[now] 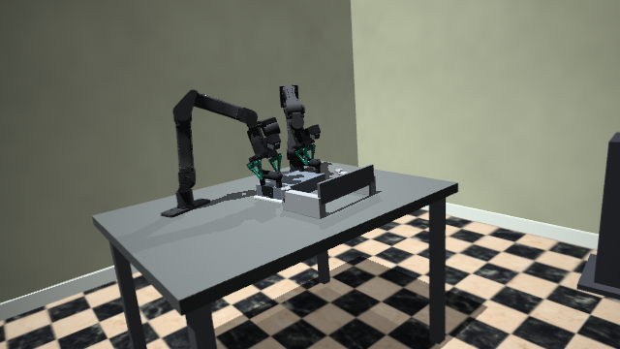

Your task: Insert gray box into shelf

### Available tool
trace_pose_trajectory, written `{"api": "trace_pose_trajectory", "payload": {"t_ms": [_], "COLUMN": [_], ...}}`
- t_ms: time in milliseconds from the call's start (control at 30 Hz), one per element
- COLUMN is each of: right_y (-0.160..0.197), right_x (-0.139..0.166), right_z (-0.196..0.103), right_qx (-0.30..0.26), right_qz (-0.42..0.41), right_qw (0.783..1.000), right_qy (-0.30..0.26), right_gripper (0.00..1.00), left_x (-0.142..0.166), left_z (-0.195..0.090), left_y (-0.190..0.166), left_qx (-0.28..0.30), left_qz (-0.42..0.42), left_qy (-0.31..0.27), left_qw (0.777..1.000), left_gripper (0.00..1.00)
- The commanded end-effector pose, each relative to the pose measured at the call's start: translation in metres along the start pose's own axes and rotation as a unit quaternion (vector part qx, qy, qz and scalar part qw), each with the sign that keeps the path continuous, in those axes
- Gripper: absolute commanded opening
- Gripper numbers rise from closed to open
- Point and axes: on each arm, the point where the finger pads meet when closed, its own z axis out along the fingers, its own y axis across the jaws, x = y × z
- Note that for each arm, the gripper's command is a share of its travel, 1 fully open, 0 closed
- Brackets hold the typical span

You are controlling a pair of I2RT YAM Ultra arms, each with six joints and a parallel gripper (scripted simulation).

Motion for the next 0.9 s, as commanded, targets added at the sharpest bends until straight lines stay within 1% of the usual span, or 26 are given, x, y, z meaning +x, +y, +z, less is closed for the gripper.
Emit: {"api": "trace_pose_trajectory", "payload": {"t_ms": [0, 333, 367, 500, 567, 867], "right_y": [0.0021, 0.0021, 0.0021, 0.0004, 0.0054, 0.0055], "right_x": [-0.0065, -0.0065, -0.0065, -0.0037, -0.0091, -0.0091], "right_z": [-0.0082, -0.0082, -0.0082, -0.0044, -0.0083, -0.0083], "right_qx": [-0.005, -0.005, -0.005, -0.002, -0.012, -0.012], "right_qz": [0.001, 0.001, 0.001, 0.000, 0.005, 0.005], "right_qw": [1.000, 1.000, 1.000, 1.000, 1.000, 1.000], "right_qy": [-0.009, -0.009, -0.009, -0.006, -0.014, -0.014], "right_gripper": [1.00, 1.00, 0.15, 0.15, 0.15, 0.15], "left_x": [-0.0165, -0.0172, -0.0172, -0.0172, -0.0172, -0.0172], "left_z": [-0.0135, -0.0141, -0.0141, -0.0141, -0.0141, -0.0141], "left_y": [-0.0104, -0.0108, -0.0108, -0.0108, -0.0108, -0.0108], "left_qx": [0.025, 0.025, 0.025, 0.025, 0.025, 0.025], "left_qz": [-0.003, -0.004, -0.004, -0.004, -0.004, -0.004], "left_qy": [-0.033, -0.034, -0.034, -0.034, -0.034, -0.034], "left_qw": [0.999, 0.999, 0.999, 0.999, 0.999, 0.999], "left_gripper": [0.15, 0.15, 0.15, 0.15, 0.15, 0.15]}}
